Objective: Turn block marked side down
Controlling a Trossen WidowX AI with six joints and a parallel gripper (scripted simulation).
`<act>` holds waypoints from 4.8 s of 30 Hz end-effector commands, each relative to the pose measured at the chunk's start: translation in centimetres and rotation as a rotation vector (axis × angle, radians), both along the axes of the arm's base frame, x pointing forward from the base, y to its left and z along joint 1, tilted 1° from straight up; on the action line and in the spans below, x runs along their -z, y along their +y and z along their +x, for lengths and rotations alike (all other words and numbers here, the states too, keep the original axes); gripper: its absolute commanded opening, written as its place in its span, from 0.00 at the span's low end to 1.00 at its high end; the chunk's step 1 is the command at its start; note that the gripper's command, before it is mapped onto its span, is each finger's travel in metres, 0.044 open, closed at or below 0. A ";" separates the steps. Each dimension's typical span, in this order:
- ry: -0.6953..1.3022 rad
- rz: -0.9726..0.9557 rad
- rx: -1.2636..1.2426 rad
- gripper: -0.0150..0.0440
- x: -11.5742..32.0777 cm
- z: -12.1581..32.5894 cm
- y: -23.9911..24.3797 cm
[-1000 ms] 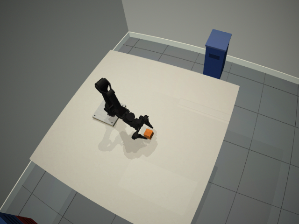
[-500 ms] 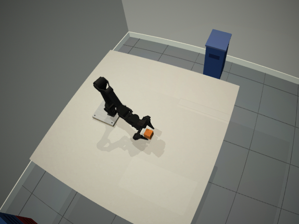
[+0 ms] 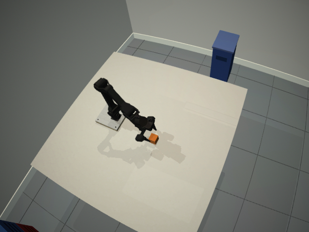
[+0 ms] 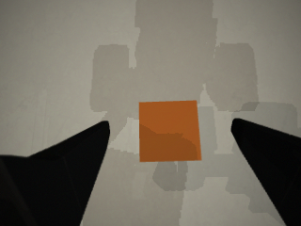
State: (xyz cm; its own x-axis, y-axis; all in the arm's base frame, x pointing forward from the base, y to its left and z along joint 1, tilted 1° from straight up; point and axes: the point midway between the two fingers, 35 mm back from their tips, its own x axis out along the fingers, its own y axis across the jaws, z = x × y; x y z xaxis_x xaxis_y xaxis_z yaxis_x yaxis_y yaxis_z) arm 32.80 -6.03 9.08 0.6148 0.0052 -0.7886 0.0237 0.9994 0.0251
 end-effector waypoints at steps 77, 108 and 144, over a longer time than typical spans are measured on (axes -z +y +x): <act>0.611 -0.012 -0.018 0.64 3.2 2.0 0.0; 0.608 -0.012 -0.017 0.25 0.2 1.8 0.0; 0.094 -0.023 -0.011 0.25 0.9 1.4 0.0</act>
State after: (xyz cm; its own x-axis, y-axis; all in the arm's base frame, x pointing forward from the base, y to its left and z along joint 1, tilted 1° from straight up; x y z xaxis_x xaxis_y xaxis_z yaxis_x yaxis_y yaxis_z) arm 34.06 -6.06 7.76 0.5072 -0.0089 -0.8618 0.0224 0.9997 0.0028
